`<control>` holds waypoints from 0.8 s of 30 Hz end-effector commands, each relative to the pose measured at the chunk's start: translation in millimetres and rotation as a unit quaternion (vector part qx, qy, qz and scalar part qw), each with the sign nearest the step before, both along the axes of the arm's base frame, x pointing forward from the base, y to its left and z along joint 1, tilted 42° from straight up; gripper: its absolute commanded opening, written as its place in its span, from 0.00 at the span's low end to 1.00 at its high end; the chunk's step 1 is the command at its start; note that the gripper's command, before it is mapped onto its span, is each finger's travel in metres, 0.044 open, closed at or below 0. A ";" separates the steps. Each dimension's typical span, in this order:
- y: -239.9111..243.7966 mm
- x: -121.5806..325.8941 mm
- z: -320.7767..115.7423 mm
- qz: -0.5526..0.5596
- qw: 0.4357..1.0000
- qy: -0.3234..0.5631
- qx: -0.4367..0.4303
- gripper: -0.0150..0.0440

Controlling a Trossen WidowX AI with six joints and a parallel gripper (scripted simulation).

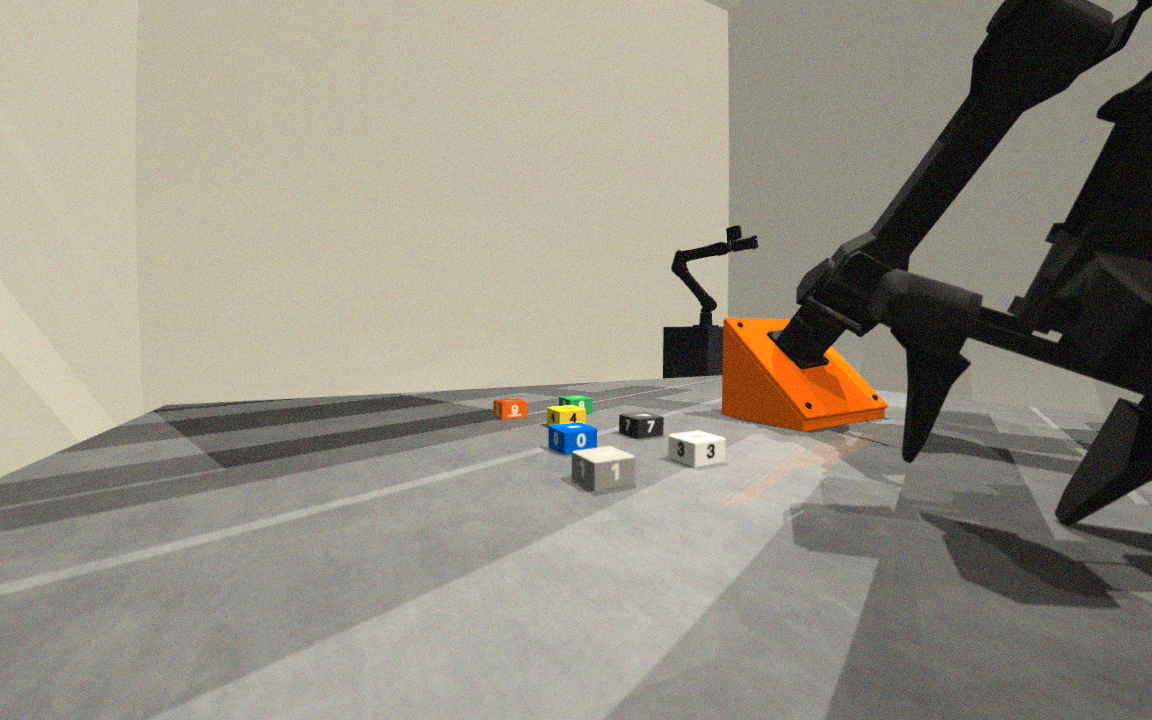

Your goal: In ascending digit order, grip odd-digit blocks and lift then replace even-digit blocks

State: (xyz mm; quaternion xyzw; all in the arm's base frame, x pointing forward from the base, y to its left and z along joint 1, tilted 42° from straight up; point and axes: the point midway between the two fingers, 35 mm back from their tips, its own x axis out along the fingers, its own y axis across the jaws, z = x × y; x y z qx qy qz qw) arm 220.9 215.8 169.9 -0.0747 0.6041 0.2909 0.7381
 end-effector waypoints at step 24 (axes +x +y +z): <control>-291.3 72.5 -146.5 -0.164 0.968 0.177 0.062 0.93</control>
